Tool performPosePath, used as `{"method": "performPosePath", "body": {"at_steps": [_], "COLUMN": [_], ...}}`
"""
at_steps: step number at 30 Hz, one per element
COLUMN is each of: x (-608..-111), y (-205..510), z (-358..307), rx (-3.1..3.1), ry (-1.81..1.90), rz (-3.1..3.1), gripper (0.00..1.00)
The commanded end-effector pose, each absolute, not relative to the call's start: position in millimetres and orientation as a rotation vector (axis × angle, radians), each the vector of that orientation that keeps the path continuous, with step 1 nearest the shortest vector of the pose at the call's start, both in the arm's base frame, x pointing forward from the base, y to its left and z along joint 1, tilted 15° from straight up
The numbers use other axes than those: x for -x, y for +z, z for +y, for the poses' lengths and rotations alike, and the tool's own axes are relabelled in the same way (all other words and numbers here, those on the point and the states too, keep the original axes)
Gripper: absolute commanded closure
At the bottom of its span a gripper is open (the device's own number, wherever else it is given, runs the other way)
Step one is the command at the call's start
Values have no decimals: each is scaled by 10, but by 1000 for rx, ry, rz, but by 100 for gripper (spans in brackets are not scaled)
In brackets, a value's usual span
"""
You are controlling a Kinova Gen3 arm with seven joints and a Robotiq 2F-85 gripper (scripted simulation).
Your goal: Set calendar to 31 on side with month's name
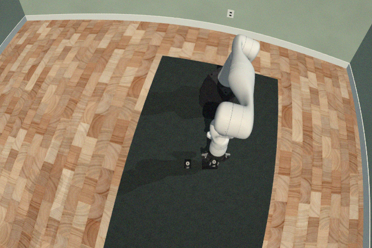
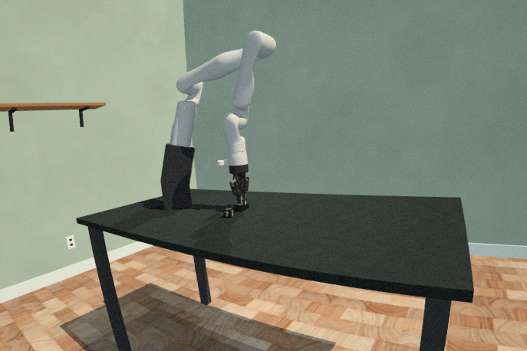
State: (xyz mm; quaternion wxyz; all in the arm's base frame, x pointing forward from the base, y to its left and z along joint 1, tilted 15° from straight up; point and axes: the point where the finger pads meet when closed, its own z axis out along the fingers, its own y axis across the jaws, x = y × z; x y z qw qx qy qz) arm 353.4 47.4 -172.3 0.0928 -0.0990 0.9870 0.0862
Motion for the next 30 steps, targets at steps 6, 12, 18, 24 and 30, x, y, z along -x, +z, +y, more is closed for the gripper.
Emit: {"method": "performPosePath", "body": {"at_steps": [6, 12, 18, 24, 30], "x": [-3538, -3538, -3538, -3538, -3538], "y": [-1719, -1719, -1719, -1719, -1719], "z": [472, 472, 472, 472, 472], "rx": [294, 294, 294, 294, 294], "ry": [255, 255, 255, 255, 255], "rz": [2929, 2929, 2929, 2929, 2929], "gripper": [74, 74, 70, 62, 58]}}
